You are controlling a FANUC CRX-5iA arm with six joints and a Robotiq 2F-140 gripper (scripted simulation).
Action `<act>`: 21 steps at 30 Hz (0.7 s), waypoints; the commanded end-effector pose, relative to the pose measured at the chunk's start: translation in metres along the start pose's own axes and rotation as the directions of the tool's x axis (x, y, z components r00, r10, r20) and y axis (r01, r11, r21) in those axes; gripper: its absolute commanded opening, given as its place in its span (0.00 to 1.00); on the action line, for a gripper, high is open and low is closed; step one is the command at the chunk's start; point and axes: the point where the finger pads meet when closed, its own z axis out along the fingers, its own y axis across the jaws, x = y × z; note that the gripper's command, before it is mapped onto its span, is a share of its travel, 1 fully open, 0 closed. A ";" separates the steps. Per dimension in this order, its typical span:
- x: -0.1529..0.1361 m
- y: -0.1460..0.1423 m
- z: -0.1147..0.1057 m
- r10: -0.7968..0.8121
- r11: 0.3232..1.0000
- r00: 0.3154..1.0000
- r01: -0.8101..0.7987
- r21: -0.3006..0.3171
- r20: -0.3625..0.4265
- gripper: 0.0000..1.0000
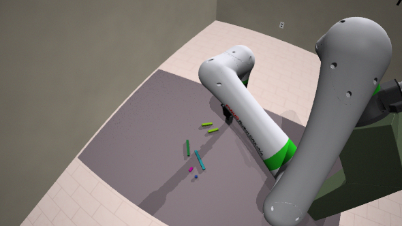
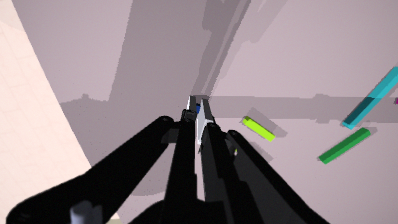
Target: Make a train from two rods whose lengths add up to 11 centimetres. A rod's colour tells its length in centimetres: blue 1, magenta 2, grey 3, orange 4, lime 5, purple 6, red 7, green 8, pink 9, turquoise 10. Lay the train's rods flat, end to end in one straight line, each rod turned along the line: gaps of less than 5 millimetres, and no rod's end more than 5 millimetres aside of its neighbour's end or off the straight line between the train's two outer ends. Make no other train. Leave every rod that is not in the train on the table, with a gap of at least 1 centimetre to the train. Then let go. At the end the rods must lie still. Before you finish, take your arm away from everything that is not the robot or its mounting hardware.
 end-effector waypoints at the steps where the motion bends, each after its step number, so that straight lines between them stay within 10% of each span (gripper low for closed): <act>1: 0.000 0.000 0.000 0.000 1.000 1.000 0.000 0.000 0.000 0.03; 21: 0.000 0.000 0.000 0.000 1.000 1.000 0.000 0.000 0.000 0.05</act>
